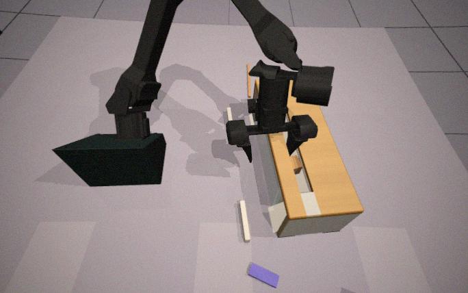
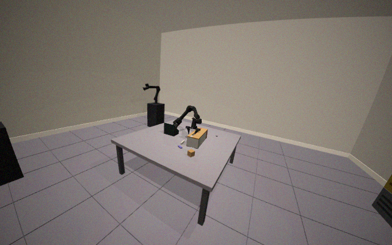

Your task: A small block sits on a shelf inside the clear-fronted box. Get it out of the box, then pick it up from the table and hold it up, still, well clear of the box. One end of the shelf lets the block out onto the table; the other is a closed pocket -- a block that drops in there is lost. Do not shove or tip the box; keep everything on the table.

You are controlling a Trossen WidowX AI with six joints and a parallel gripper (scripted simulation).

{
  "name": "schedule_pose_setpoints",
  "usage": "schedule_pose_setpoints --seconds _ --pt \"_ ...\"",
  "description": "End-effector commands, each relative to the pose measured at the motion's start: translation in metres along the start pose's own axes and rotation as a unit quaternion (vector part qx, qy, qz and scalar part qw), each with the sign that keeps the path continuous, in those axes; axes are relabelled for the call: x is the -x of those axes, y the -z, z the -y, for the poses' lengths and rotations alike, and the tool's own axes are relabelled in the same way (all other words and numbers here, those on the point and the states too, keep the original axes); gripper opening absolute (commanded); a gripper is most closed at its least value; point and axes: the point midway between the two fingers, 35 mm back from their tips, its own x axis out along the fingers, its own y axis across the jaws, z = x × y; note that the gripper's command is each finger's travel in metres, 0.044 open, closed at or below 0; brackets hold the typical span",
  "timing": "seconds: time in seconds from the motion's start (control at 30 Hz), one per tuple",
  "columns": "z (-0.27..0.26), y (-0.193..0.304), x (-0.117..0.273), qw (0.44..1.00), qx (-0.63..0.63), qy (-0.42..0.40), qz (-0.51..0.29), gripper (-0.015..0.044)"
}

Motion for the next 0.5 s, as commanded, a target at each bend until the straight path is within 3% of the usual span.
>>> schedule_pose_setpoints --seconds 0.0,0.47 --pt "0.0 0.01 -0.003 1.0 0.001 0.0 -0.003 0.04" --pt "0.0 0.045 -0.015 1.0 0.001 0.0 -0.004 0.04"
